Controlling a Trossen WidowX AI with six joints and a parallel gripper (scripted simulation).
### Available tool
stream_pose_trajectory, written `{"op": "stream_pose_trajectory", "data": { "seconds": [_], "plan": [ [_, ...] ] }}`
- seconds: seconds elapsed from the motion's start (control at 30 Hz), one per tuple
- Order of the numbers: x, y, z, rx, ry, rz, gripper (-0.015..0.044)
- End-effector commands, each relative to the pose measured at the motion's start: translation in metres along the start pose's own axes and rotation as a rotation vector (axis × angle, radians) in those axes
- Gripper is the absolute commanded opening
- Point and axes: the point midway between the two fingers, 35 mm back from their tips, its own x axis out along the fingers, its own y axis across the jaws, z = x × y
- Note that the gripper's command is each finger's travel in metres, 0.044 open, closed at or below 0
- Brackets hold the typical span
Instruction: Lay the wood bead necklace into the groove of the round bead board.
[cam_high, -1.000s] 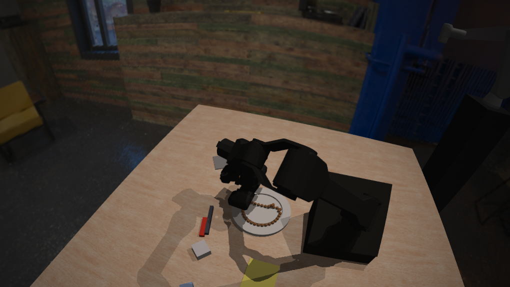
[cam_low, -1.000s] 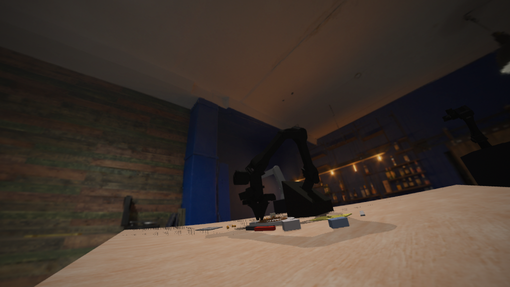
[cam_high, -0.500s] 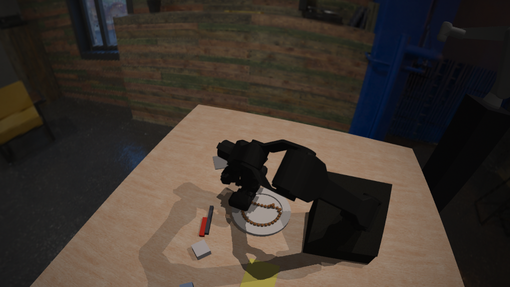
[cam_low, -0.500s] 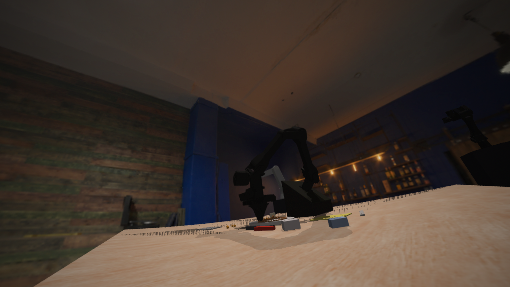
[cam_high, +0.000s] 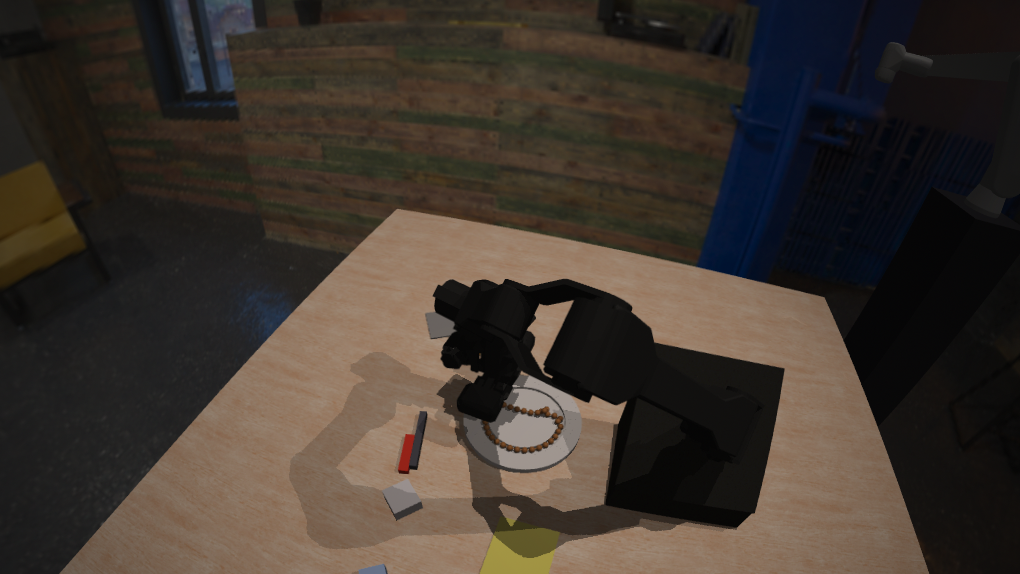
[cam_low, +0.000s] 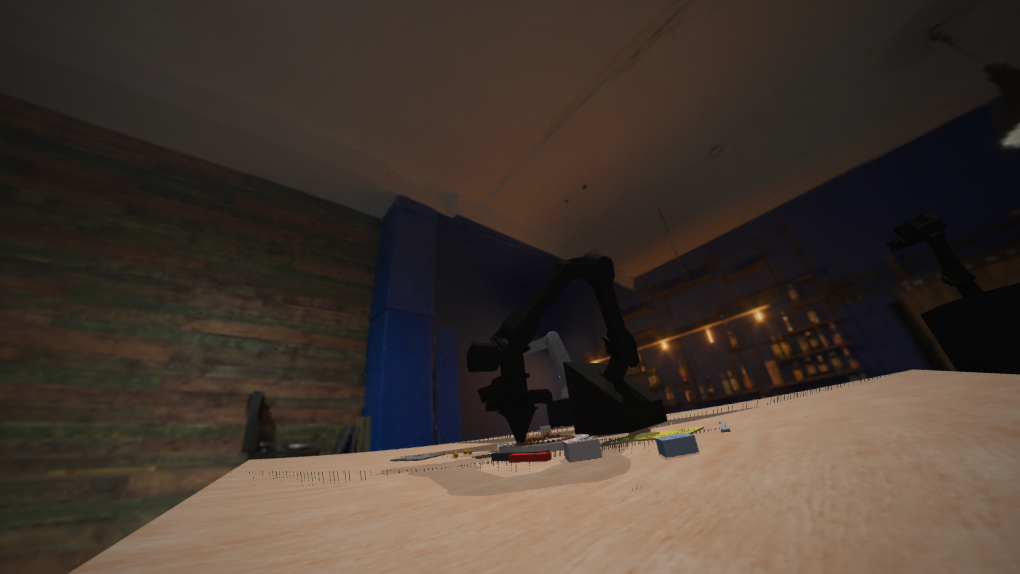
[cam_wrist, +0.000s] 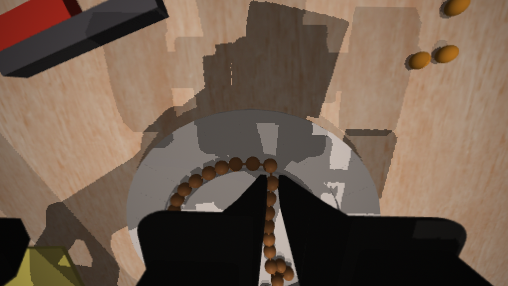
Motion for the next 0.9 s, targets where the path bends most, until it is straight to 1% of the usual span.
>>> {"op": "stream_pose_trajectory", "data": {
  "seconds": [0.0,0.47,0.87],
  "plan": [
    [0.0,0.0,0.0,0.0,0.0,0.0,0.0],
    [-0.006,0.001,-0.001,0.005,0.003,0.004,0.0],
    [-0.005,-0.01,0.008,0.005,0.003,0.003,0.0]
  ]
}}
